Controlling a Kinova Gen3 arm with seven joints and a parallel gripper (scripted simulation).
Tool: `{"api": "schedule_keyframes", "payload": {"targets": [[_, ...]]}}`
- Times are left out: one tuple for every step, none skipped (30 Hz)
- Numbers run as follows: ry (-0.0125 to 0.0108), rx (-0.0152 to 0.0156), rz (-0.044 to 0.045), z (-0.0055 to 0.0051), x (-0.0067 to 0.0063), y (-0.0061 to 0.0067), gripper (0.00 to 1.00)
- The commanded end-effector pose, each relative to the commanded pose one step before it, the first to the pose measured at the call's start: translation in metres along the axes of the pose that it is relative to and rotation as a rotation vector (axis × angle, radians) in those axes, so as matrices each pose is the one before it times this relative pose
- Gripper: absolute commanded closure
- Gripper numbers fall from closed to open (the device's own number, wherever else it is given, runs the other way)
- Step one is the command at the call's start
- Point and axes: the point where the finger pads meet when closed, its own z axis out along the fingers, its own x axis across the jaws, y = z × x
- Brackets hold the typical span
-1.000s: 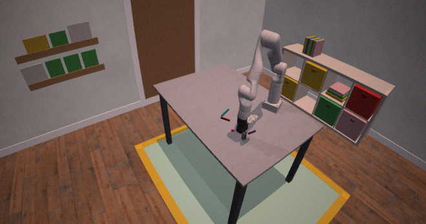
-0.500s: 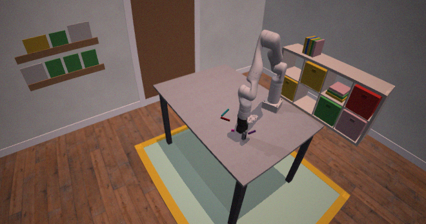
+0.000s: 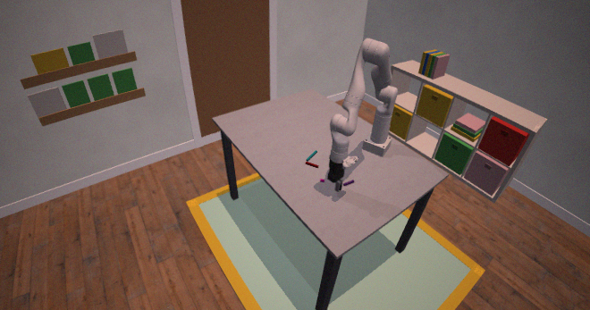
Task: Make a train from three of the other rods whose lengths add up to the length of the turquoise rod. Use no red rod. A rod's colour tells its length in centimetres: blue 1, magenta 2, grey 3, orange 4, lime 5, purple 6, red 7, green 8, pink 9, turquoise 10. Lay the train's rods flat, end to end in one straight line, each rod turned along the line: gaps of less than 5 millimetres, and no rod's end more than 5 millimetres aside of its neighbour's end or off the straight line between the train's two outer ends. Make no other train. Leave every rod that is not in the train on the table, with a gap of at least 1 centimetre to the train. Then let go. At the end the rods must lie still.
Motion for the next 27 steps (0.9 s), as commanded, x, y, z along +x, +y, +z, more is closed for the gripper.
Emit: {"api": "schedule_keyframes", "payload": {"targets": [[0.01388, 0.00389, 0.00544, -0.02764, 0.00514, -0.00176, 0.76], [0.00172, 0.00038, -0.00048, -0.00776, 0.00099, -0.0003, 0.76], [-0.00002, 0.0001, -0.00004, -0.00748, -0.00003, -0.00005, 0.76], [-0.00002, 0.0001, -0.00005, -0.00731, -0.00002, -0.00006, 0.76], [-0.00002, 0.00009, -0.00004, -0.00697, -0.00003, -0.00005, 0.76], [0.0, 0.0, 0.0, 0.0, 0.0, 0.0, 0.76], [0.0, 0.0, 0.0, 0.0, 0.0, 0.0, 0.76], [-0.00002, 0.00009, -0.00005, -0.00647, -0.00002, -0.00005, 0.76], [-0.00002, 0.00008, -0.00004, -0.00583, -0.00002, -0.00004, 0.76], [-0.00002, 0.00006, -0.00004, -0.00508, -0.00002, -0.00004, 0.76], [-0.00002, 0.00005, -0.00003, -0.00424, -0.00002, -0.00003, 0.76], [-0.00058, -0.00024, -0.00002, -0.00308, -0.00015, 0.00004, 0.76], [-0.00366, -0.00178, -0.00005, -0.00066, -0.00084, 0.00038, 0.76], [-0.00242, -0.00058, 0.00041, -0.00091, -0.0011, 0.00028, 0.76], [-0.00201, -0.00024, 0.00052, -0.0005, -0.00113, 0.00025, 0.76], [-0.00136, -0.00016, 0.00035, -0.00008, -0.00076, 0.00017, 0.76], [-0.00061, -0.00007, 0.00016, 0.00007, -0.00034, 0.00008, 0.76], [-0.00007, -0.00001, 0.00002, 0.00002, -0.00004, 0.00001, 0.76], [0.0, 0.0, 0.0, 0.0, 0.0, 0.0, 0.76], [0.0, 0.0, 0.0, 0.0, 0.0, 0.0, 0.76], [0.0, 0.0, 0.0, 0.0, 0.0, 0.0, 0.76], [0.0, 0.0, 0.0, 0.0, 0.0, 0.0, 0.76], [0.0, 0.0, 0.0, 0.0, 0.0, 0.0, 0.76], [0.0, 0.0, 0.0, 0.0, 0.0, 0.0, 0.76], [0.0, 0.0, 0.0, 0.0, 0.0, 0.0, 0.76], [0.0, 0.0, 0.0, 0.0, 0.0, 0.0, 0.76], [0.0, 0.0, 0.0, 0.0, 0.0, 0.0, 0.76]]}}
